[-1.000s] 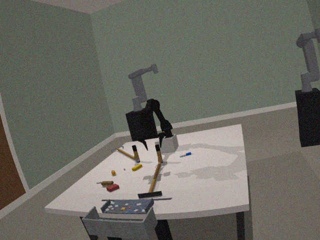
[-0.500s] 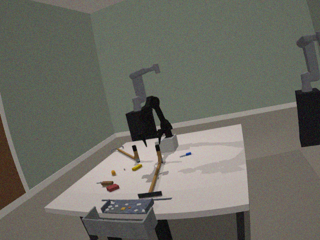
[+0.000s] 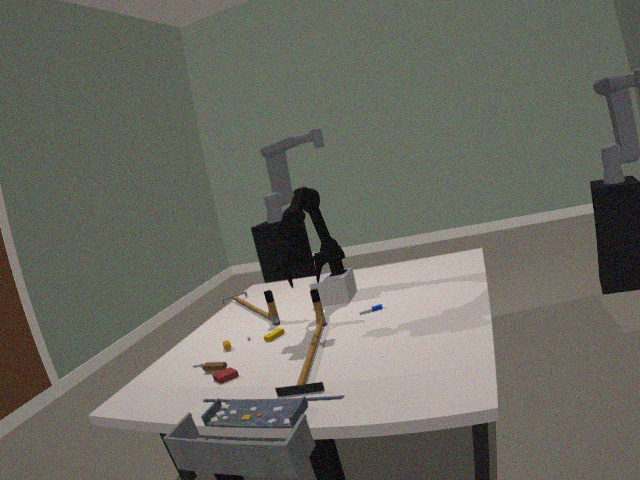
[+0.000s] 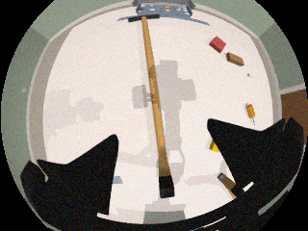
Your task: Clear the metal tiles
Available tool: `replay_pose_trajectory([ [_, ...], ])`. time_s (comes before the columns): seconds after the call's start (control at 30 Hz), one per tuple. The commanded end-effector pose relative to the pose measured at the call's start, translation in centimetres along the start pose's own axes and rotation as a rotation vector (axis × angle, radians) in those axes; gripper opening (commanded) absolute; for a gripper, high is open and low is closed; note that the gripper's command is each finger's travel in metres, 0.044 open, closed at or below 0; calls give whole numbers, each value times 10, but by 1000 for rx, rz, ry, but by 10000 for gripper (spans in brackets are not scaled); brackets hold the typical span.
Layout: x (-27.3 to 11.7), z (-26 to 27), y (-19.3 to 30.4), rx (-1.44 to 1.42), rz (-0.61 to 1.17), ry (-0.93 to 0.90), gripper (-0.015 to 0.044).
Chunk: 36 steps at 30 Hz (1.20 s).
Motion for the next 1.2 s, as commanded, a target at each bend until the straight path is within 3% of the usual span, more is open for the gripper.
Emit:
replay_pose_trajectory([
  [0.0,-5,-3,11,-1,-7,-6,440],
  [1.17,-40,-18,87,14,-121,-22,440],
])
Point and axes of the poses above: the point midway between the two fingers, 35 mm back from their tips, its own x axis out along the fingers, its own z axis across the jaws, y = z × x, the point moved 8 cm from there along -x, back along the fingers, and after that the axes turned 14 degrees about x, right-handed, at the moved point
